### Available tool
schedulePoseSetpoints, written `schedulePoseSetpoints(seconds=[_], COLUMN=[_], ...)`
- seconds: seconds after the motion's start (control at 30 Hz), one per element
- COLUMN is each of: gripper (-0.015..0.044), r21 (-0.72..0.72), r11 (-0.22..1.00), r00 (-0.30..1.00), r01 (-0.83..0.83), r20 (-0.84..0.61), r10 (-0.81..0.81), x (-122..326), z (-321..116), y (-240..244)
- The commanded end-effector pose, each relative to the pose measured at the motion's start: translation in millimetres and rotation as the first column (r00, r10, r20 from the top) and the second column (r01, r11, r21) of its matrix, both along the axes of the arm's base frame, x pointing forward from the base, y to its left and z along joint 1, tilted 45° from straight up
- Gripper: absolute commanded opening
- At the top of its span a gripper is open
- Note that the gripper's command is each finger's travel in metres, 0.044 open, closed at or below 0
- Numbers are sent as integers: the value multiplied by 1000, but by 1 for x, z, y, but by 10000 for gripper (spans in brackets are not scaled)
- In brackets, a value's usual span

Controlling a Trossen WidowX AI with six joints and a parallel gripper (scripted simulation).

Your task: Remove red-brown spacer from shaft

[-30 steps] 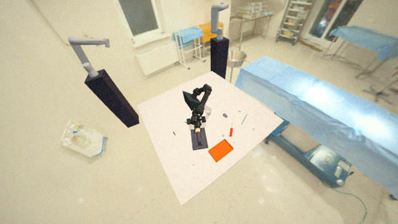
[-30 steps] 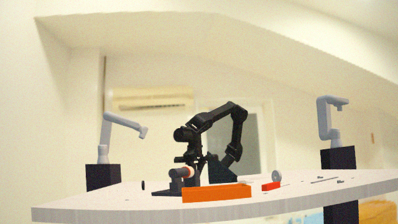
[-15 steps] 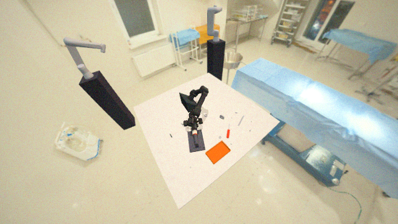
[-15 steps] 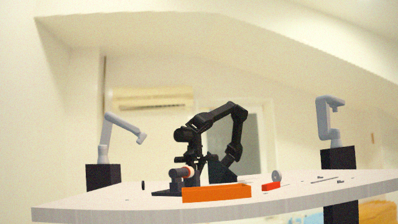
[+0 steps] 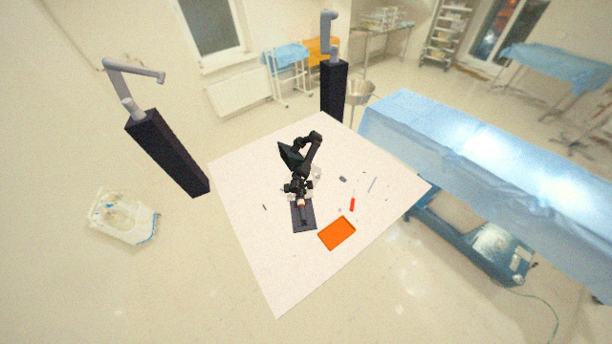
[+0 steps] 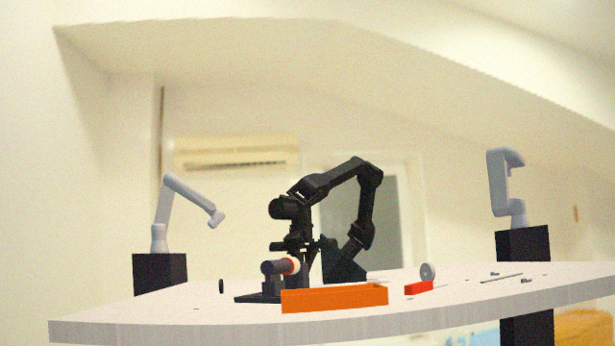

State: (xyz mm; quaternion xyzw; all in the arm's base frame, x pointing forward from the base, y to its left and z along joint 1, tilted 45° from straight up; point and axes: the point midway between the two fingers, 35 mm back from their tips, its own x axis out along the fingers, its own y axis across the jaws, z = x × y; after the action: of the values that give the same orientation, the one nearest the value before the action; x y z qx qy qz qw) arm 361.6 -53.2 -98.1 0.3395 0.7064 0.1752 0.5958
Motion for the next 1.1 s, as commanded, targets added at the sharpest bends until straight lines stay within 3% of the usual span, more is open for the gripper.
schedulePoseSetpoints(seconds=[0.0,1.07], gripper=[0,0], r21=[2,2], r11=[1000,1000], r00=[1000,1000], r01=[-4,-4], r20=[1,1], r10=[4,4], x=[-1,-4], z=[1,2], y=[0,1])
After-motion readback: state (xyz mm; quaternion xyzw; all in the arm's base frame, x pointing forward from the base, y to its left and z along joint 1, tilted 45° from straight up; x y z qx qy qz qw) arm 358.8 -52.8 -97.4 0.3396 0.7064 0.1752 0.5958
